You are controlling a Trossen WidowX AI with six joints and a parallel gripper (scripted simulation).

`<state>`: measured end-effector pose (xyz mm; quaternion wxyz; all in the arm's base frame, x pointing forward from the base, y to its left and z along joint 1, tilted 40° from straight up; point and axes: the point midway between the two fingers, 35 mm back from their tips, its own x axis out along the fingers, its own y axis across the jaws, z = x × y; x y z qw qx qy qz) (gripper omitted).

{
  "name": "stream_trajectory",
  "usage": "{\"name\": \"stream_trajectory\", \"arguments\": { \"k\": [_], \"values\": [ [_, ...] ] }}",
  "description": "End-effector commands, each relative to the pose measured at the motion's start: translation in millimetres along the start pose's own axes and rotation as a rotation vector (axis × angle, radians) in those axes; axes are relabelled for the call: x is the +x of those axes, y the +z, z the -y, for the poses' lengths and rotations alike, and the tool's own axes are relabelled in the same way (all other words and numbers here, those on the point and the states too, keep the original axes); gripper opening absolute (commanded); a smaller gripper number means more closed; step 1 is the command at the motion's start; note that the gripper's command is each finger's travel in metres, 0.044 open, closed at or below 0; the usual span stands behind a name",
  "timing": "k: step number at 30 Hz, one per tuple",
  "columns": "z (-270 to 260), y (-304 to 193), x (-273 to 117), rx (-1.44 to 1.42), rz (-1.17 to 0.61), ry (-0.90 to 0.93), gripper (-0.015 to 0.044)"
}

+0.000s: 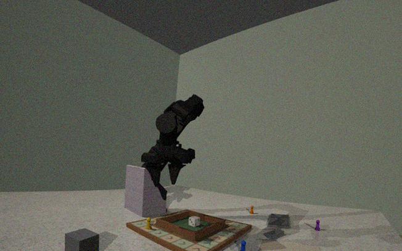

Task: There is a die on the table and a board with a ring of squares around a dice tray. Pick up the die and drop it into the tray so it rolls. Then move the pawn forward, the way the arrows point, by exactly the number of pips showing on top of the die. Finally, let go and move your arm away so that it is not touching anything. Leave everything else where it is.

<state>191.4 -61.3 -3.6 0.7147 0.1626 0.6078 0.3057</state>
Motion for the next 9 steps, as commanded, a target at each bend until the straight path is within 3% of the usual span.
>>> {"name": "stream_trajectory", "arguments": {
  "k": [1,9],
  "values": [
    [-40.0,-11.6,-18.0,0.222,-0.013,0.006,0.044],
    [-25.2,-5.2,-13.2,0.132,-0.001,0.002,0.044]
  ]
}}
